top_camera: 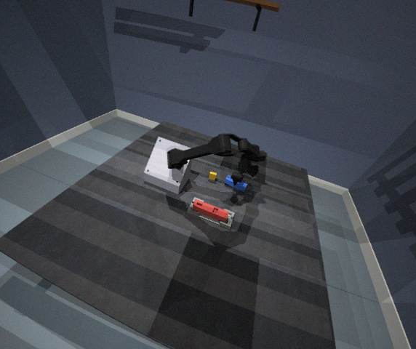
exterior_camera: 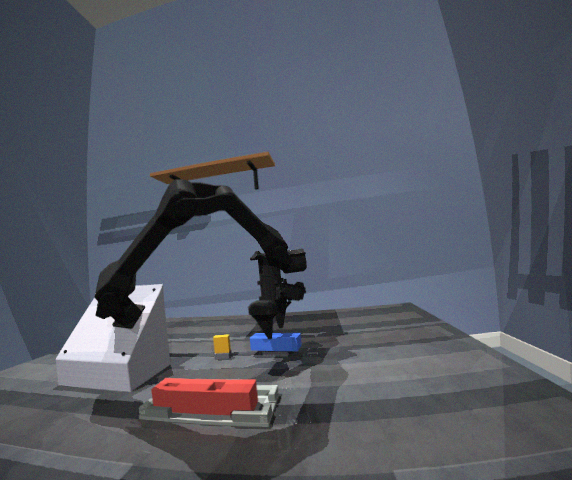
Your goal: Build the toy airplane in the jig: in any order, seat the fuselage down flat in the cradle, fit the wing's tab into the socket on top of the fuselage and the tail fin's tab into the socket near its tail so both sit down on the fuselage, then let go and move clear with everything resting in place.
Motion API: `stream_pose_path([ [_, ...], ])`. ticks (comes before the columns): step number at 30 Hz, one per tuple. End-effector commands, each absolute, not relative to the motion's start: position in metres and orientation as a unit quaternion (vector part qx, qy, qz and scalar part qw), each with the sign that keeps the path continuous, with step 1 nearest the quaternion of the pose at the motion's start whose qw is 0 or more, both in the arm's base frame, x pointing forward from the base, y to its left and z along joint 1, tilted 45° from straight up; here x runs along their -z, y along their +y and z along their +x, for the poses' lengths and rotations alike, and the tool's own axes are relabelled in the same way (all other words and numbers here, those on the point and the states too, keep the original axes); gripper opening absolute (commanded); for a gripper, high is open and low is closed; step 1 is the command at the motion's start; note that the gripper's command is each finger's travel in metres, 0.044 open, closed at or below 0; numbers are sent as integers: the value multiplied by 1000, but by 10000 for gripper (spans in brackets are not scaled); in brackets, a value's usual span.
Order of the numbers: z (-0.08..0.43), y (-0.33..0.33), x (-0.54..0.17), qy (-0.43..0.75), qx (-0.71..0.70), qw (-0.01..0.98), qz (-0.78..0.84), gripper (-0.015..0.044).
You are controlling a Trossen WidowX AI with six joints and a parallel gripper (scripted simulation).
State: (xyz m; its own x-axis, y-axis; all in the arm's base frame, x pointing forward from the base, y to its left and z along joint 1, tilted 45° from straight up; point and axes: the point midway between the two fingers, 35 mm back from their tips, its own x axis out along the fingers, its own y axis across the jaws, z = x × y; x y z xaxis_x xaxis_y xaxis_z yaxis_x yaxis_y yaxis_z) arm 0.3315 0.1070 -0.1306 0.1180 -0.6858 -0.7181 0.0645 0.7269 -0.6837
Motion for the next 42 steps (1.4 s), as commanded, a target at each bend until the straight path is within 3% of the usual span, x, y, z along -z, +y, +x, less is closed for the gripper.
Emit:
stream_pose_path([
  [1, 331, 100, 136, 609, 268, 700, -261, 440],
  [17, 333, 84, 153, 608, 269, 699, -261, 440],
  [26, 333, 84, 153, 608, 269, 699, -261, 204],
  [33, 333, 84, 153, 608, 269, 699, -261, 157],
  [39, 333, 88, 149, 610, 267, 699, -261, 0],
  [42, 332, 95, 144, 611, 266, 698, -261, 0],
])
